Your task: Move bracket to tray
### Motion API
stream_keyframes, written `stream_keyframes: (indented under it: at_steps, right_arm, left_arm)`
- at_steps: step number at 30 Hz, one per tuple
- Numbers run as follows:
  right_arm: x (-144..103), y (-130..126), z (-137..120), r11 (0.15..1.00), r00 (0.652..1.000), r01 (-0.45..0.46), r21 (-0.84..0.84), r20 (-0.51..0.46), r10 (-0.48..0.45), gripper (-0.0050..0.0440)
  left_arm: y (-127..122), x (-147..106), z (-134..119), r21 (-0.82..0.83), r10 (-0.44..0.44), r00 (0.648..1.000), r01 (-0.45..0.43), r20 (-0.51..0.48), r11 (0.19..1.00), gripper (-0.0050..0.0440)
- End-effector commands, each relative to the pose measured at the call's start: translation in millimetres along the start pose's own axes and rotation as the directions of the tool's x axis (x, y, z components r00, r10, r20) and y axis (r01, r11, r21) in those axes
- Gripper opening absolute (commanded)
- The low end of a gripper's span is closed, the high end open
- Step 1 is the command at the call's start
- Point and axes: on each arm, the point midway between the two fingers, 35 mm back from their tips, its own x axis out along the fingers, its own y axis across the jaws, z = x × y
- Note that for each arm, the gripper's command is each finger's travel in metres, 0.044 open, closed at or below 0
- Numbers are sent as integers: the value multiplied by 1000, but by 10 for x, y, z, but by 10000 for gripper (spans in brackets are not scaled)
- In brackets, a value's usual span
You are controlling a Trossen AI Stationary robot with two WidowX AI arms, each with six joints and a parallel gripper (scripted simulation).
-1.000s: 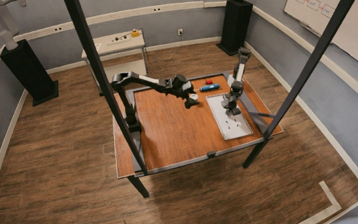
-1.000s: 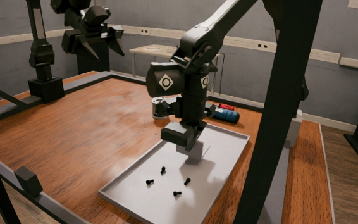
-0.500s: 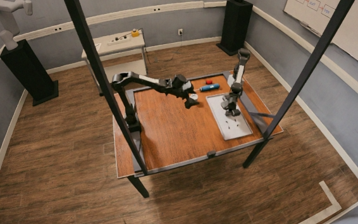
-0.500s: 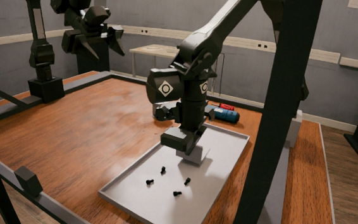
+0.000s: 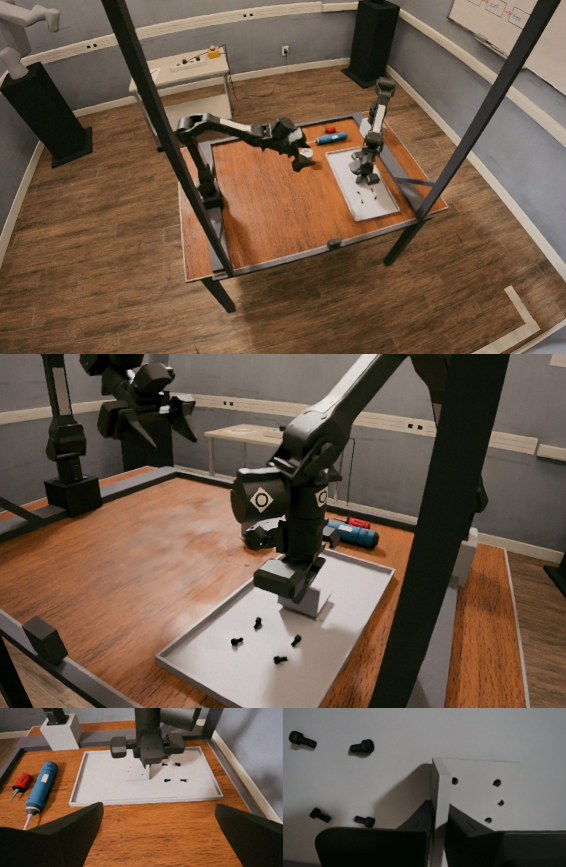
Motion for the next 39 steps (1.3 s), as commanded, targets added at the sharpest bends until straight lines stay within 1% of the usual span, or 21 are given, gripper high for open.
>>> stream_keyframes:
  at_steps: [1, 10, 14, 19, 20, 31, 33, 39]
  right_arm:
    - [-9, 8, 7, 1000, 1000, -4, 3, 11, 4, -50]
    - [30, 9, 8, 1000, 1000, -4, 3, 11, 4, -50]
    - [-42, 51, 36, 1000, 999, -25, 1, 21, 25, -50]
    - [-42, 51, 36, 1000, 999, -25, 1, 21, 25, -50]
    - [-42, 51, 36, 1000, 999, -25, 1, 21, 25, 24]
    - [-42, 51, 36, 1000, 999, -25, 1, 21, 25, 288]
    - [-42, 51, 36, 1000, 999, -25, 1, 21, 25, 288]
    - [-42, 51, 36, 1000, 999, -25, 1, 21, 25, 432]
  left_arm:
    - [-10, -57, 163, 1, -4, 999, 4, 41, 1000, 440]
    - [-10, -57, 163, 1, -4, 999, 4, 41, 1000, 440]
    - [-10, -57, 163, 1, -4, 999, 4, 41, 1000, 440]
    - [-10, -57, 163, 1, -4, 999, 4, 41, 1000, 440]
    - [-10, -57, 163, 1, -4, 999, 4, 41, 1000, 440]
    - [-10, -57, 163, 1, -4, 999, 4, 41, 1000, 440]
    - [-10, -57, 163, 1, -4, 999, 4, 41, 1000, 440]
    - [-10, -57, 163, 1, -4, 999, 4, 41, 1000, 440]
